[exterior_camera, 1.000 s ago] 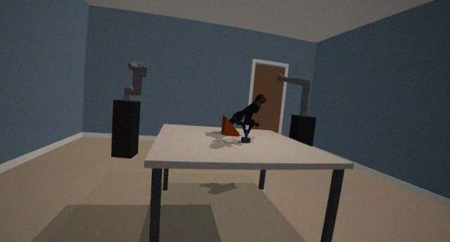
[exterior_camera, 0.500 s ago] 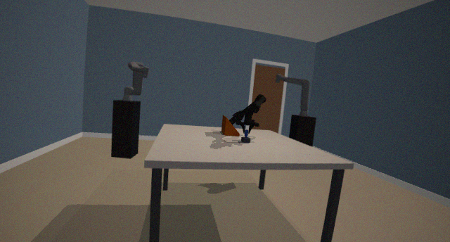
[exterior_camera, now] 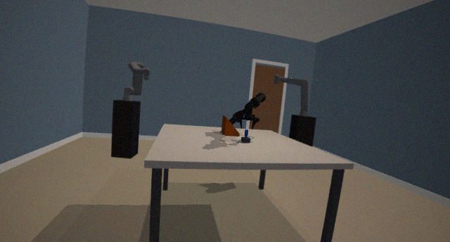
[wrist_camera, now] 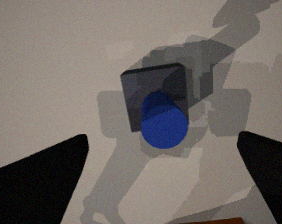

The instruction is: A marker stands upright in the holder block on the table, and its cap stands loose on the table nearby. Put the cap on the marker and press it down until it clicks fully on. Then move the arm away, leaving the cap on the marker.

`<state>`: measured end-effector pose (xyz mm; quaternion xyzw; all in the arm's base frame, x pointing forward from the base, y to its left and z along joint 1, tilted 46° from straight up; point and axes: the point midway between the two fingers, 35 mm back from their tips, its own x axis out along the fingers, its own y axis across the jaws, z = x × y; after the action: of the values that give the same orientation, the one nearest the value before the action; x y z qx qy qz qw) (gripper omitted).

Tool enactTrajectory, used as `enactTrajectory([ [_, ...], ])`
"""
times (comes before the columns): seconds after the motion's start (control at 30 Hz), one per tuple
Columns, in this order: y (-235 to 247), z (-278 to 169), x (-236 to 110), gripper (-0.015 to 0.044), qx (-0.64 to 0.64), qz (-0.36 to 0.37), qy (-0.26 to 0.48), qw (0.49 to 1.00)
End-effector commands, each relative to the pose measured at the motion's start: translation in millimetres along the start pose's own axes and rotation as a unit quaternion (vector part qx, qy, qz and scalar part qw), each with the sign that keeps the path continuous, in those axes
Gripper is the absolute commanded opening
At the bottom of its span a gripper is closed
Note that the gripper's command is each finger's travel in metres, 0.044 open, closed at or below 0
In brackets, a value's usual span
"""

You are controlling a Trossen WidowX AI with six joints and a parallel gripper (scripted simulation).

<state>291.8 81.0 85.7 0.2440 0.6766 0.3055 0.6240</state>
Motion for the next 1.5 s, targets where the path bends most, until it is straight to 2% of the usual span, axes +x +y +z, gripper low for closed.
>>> enactTrajectory([
  [0.0,-0.4,0.4,-33.3,0.044,-0.004,-0.002,-0.007,1.0],
  [0.1,-0.4,0.4,-33.3,0.044,-0.004,-0.002,-0.007,1.0],
  [0.23,-2.0,3.8,-23.1,0.0335,-0.062,-0.001,-0.007,0.998],
  [0.67,-2.0,3.8,-23.1,0.0,-0.062,-0.001,-0.007,0.998],
  [1.03,-2.0,3.8,-21.6,0.0,-0.062,-0.001,-0.007,0.998],
  [1.47,-1.8,4.1,-3.1,0.0,-0.062,0.0,-0.007,0.998],
])
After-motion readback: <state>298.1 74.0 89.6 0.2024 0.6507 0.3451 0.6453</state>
